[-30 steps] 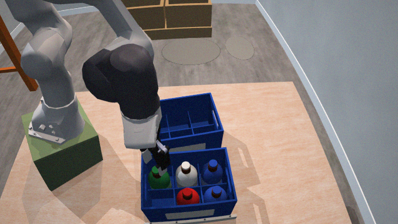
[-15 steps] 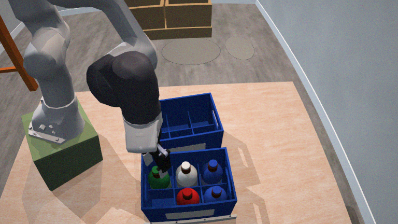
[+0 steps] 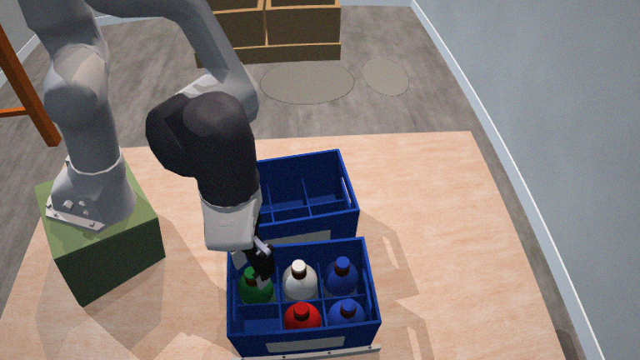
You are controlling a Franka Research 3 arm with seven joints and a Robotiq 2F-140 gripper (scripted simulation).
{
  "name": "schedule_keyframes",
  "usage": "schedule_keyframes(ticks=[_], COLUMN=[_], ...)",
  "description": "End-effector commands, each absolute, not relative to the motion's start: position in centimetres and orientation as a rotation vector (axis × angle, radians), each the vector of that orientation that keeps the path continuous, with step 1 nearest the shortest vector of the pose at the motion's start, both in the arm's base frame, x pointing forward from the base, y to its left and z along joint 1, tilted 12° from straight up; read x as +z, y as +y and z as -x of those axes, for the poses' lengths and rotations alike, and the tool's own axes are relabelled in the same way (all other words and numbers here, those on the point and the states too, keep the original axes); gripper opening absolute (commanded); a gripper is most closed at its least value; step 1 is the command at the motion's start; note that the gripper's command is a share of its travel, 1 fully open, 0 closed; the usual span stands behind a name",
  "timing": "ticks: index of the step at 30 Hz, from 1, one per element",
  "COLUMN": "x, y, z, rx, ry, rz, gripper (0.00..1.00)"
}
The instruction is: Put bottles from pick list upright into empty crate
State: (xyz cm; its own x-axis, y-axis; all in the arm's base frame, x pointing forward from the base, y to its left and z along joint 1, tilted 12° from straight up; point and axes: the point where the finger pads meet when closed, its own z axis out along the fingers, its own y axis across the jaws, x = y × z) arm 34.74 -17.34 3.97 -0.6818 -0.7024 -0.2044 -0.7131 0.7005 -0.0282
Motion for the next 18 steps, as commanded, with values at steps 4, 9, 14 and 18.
schedule_keyframes(ticks=[4,9,14,18], x=[4.0,4.0,4.0,4.22], y=[-17.62,-17.62,-17.62,-17.65], z=[-35.01,-35.01,-35.01,-34.97], rx=[0.067,0.067,0.067,0.067], ry=[2.688,2.688,2.688,2.688], rz=[1.168,1.168,1.168,1.168], gripper=[0.38,0.38,0.38,0.0])
